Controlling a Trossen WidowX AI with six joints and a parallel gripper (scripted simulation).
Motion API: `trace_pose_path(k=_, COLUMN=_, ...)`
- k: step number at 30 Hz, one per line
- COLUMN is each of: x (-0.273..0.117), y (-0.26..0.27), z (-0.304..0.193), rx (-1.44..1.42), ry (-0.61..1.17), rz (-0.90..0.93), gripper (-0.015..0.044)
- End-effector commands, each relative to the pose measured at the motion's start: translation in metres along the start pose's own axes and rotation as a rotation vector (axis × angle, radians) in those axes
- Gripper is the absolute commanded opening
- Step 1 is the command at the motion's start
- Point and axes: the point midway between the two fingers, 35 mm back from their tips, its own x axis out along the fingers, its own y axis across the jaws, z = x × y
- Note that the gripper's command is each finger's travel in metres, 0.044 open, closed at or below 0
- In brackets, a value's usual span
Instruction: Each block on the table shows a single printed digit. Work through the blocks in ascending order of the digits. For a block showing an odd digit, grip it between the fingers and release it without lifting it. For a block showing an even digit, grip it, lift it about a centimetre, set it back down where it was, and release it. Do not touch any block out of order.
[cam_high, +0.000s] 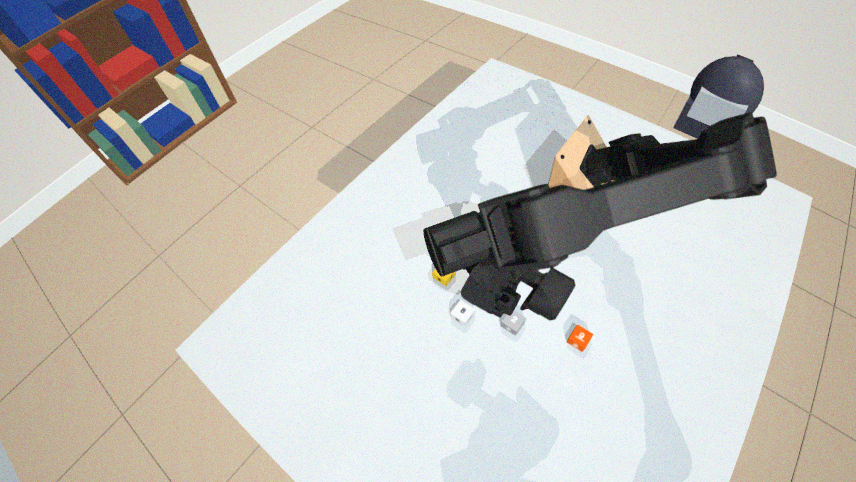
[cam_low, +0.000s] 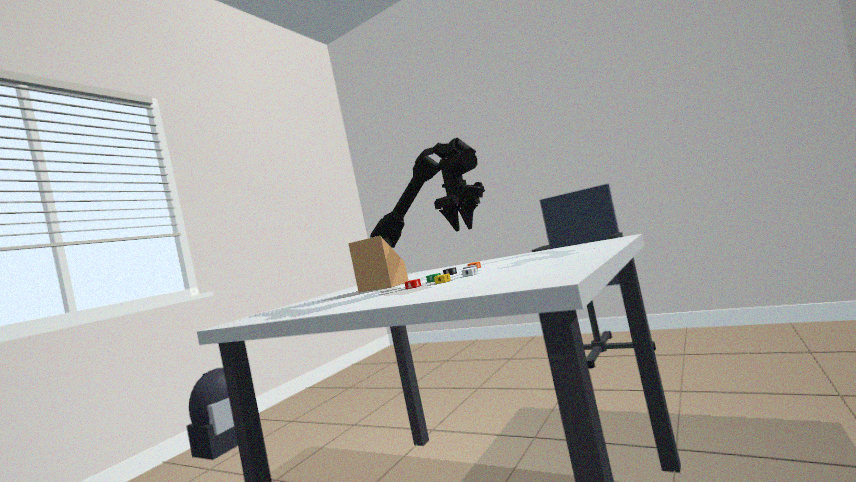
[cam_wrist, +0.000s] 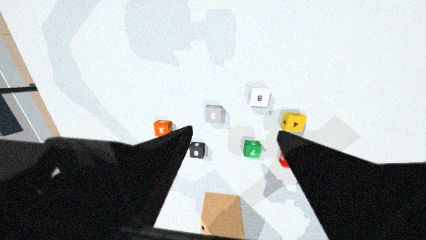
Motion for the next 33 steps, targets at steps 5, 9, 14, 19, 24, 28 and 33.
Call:
trace_pose_path(k=5, x=0.003, y=-0.053, z=0.011, rx=0.013, ry=0.008, rz=0.000, gripper=0.0400)
trace_pose_path(k=9, x=0.003, y=-0.053, z=0.011, rx=0.013, ry=0.008, rz=0.000, gripper=0.0400)
trace_pose_path(k=14, x=0.003, y=-0.053, z=0.011, rx=0.013, ry=0.008, rz=0.000, gripper=0.0400)
trace_pose_path(k=19, x=0.003, y=-0.053, z=0.011, rx=0.013, ry=0.008, rz=0.000, gripper=0.0400)
trace_pose_path(k=24, x=0.002, y=-0.057, z=0.009, rx=0.014, ry=0.007, rz=-0.001, gripper=0.0400)
trace_pose_path(k=28, x=0.002, y=-0.117, z=-0.021, rx=0.014, ry=0.008, rz=-0.004, gripper=0.0400)
trace_pose_path(k=33, x=0.002, y=-0.121, z=-0.023, rx=0.014, ry=0.008, rz=-0.004, gripper=0.0400)
